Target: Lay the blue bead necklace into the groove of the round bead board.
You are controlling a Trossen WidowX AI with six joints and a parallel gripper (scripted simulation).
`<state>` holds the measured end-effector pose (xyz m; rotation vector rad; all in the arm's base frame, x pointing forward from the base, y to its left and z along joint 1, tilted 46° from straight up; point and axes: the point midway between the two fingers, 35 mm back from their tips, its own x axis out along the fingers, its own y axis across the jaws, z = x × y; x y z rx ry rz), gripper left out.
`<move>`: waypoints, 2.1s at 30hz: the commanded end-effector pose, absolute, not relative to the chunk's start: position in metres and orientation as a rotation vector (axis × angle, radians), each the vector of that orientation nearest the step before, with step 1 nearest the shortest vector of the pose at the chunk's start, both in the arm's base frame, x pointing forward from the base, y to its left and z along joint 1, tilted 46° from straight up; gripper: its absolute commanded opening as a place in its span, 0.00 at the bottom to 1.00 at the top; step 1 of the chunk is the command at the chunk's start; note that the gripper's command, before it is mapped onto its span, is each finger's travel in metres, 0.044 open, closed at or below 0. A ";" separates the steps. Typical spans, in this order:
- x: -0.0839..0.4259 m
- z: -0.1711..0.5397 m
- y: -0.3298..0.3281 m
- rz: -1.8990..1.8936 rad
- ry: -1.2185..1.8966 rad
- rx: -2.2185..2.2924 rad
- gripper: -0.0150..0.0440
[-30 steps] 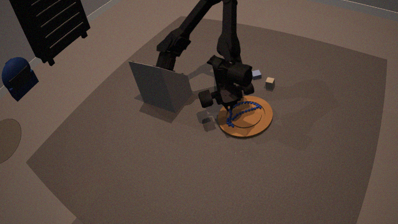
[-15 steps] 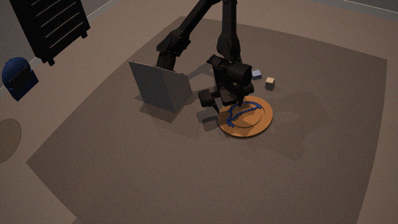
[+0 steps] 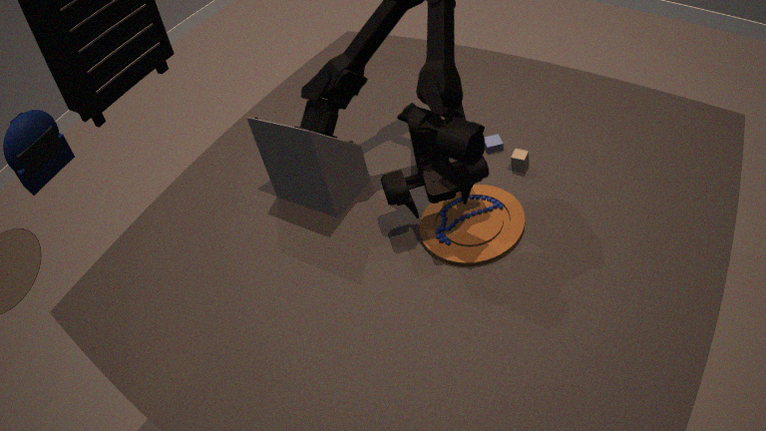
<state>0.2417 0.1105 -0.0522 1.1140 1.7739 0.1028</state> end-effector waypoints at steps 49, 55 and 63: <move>0.251 -0.060 0.111 0.122 1.768 1.094 0.25; 0.251 -0.060 0.111 0.122 1.768 1.094 0.25; 0.251 -0.060 0.111 0.122 1.768 1.094 0.25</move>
